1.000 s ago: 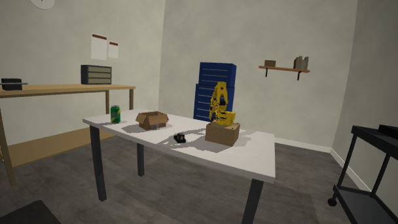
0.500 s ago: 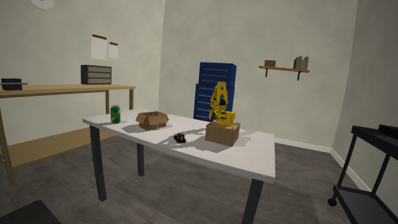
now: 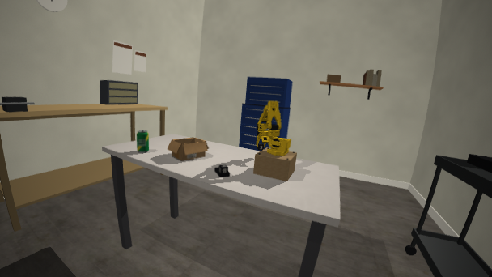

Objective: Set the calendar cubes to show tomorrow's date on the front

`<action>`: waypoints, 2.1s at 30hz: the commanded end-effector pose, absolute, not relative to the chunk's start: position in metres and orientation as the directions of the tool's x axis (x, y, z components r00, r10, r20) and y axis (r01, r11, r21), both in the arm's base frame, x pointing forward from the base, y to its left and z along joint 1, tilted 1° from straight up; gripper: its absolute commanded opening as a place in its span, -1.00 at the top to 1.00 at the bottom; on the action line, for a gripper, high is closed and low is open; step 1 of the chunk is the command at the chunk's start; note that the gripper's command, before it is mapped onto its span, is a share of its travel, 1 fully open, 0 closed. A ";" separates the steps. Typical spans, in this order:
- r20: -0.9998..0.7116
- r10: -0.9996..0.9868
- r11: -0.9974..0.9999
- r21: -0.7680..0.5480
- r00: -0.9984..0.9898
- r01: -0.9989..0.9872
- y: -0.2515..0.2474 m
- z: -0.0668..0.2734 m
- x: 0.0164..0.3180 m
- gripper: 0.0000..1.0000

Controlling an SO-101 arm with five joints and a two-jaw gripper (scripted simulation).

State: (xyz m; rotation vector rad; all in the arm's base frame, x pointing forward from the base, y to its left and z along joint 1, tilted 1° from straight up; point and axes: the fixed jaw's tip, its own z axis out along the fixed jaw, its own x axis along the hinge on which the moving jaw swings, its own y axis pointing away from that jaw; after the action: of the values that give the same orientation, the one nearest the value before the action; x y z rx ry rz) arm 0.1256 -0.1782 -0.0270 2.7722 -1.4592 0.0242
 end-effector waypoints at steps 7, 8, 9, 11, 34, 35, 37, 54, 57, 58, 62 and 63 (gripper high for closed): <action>0.010 -0.914 -0.405 -0.003 0.405 -0.914 -0.167 -0.027 0.143 1.00; 0.010 -0.923 -0.384 -0.004 0.384 -0.923 -0.166 -0.027 0.144 1.00; 0.010 -0.932 -0.362 -0.004 0.362 -0.932 -0.165 -0.027 0.146 1.00; 0.010 -0.948 -0.317 -0.005 0.317 -0.948 -0.162 -0.028 0.150 1.00; 0.004 -0.975 0.220 -0.013 -0.220 -0.975 -0.122 -0.029 0.193 1.00; 0.004 -0.968 0.250 -0.013 -0.250 -0.968 -0.119 -0.029 0.195 1.00; 0.003 -0.951 0.310 -0.014 -0.310 -0.951 -0.114 -0.030 0.200 1.00; -0.007 -0.717 0.697 -0.015 -0.697 -0.717 -0.070 -0.032 0.228 1.00; -0.009 -0.656 0.754 -0.014 -0.754 -0.656 -0.061 -0.032 0.233 1.00; -0.010 -0.636 0.772 -0.014 -0.772 -0.636 -0.058 -0.032 0.234 1.00; -0.012 -0.553 0.833 -0.012 -0.833 -0.553 -0.047 -0.033 0.239 1.00; -0.012 -0.553 0.833 -0.012 -0.833 -0.553 -0.047 -0.033 0.239 1.00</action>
State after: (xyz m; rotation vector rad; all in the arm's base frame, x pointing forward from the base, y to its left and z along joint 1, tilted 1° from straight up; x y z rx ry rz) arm 0.2365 -0.0543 -0.0321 1.0044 -3.0068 0.0311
